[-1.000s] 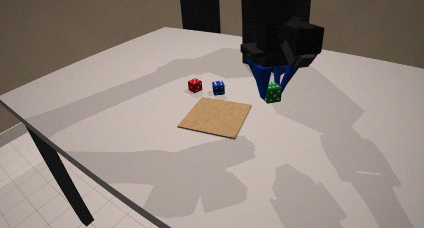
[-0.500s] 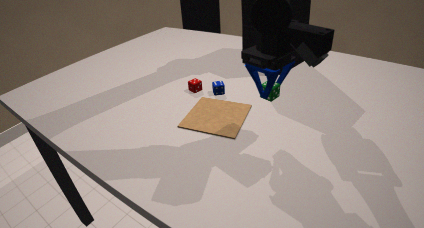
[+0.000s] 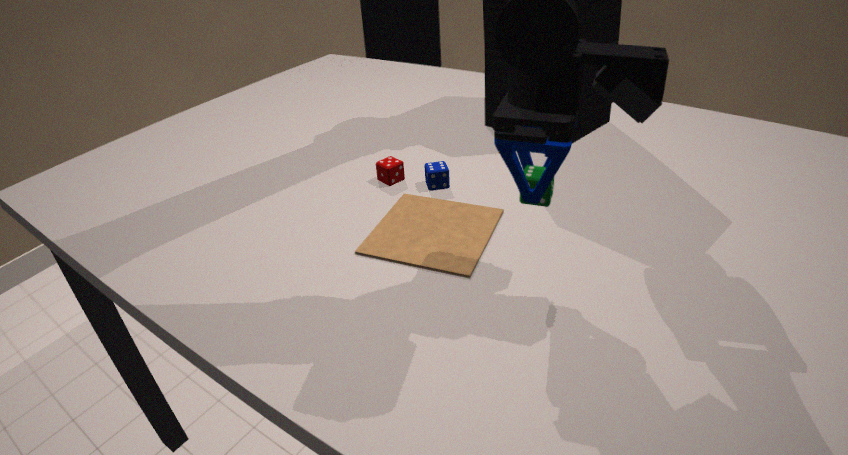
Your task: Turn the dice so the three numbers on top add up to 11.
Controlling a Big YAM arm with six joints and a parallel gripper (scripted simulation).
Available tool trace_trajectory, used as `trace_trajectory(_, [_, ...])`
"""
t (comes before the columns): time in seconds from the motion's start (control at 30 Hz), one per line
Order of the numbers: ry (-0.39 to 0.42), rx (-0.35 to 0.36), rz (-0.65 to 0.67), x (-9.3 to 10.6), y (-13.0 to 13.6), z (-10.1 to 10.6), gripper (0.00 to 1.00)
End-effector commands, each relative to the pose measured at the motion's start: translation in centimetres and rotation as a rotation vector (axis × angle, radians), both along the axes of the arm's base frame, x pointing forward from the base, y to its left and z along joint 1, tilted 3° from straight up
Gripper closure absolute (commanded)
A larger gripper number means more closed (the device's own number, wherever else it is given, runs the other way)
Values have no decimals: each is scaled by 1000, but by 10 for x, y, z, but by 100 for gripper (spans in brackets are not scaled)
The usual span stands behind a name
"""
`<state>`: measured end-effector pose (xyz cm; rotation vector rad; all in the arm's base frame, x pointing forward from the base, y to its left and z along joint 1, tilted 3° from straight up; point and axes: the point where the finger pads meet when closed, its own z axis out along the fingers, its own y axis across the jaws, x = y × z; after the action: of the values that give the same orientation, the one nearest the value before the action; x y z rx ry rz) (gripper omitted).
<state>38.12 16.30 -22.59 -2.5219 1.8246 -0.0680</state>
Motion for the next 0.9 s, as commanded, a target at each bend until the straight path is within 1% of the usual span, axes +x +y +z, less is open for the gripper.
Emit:
trace_trajectory(0.0, [5,-8,121,2,-2,1,74])
trace_trajectory(0.17, [-1,-7,138,5,-2,1,74])
trace_trajectory(0.23, [6,-24,149,3,2,-3,74])
trace_trajectory(0.3, [6,-24,149,3,2,-3,74])
trace_trajectory(0.33, [3,-43,138,3,4,-4,74])
trace_trajectory(0.37, [1,-79,121,2,3,-6,74])
trace_trajectory(0.4, [-3,-131,112,1,1,-9,74])
trace_trajectory(0.43, [-12,-196,102,-1,-1,-11,74])
trace_trajectory(0.5, [-50,-358,84,-3,-5,-15,74])
trace_trajectory(0.6, [-165,-607,75,-2,-7,-11,74])
trace_trajectory(0.67, [-252,-728,81,0,-3,-5,74])
trace_trajectory(0.73, [-313,-796,90,1,0,0,74])
trace_trajectory(0.8, [-329,-824,97,-2,-1,1,74])
trace_trajectory(0.87, [-329,-824,97,-2,-1,1,74])
